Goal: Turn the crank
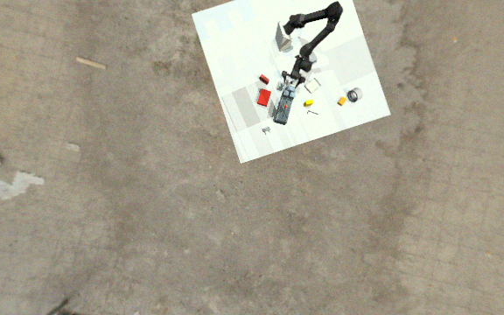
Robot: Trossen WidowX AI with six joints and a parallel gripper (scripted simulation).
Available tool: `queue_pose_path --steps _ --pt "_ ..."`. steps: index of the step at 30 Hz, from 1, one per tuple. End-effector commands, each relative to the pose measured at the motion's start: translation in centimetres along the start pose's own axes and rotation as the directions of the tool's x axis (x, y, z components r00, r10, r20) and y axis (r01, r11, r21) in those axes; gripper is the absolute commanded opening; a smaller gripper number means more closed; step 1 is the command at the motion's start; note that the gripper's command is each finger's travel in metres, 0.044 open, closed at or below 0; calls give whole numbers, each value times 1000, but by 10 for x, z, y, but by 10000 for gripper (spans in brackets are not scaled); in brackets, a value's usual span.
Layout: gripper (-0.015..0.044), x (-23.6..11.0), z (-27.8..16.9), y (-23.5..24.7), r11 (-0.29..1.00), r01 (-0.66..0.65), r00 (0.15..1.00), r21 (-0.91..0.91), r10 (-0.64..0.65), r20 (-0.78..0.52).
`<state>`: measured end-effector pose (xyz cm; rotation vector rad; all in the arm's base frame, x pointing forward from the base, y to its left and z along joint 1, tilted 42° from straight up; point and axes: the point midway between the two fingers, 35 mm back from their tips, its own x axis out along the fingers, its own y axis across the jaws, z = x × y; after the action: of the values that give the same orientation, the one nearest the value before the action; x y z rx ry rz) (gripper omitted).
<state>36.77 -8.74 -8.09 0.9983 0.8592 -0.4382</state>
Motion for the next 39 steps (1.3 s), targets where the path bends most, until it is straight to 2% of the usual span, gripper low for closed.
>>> queue_pose_path --steps 1,10,21,25,39 --pt "440 -12 16 4 1000 -12 1000 -6 12 9" --pt "440 -37 43 3 1000 -8 1000 -7 8 11" --pt "440 -111 113 -2 1000 2 1000 1 -2 11" --pt "440 -108 119 -1 1000 -10 1000 -15 10 3" --pt "440 -67 170 -1 978 -142 989 -155 132 -70"
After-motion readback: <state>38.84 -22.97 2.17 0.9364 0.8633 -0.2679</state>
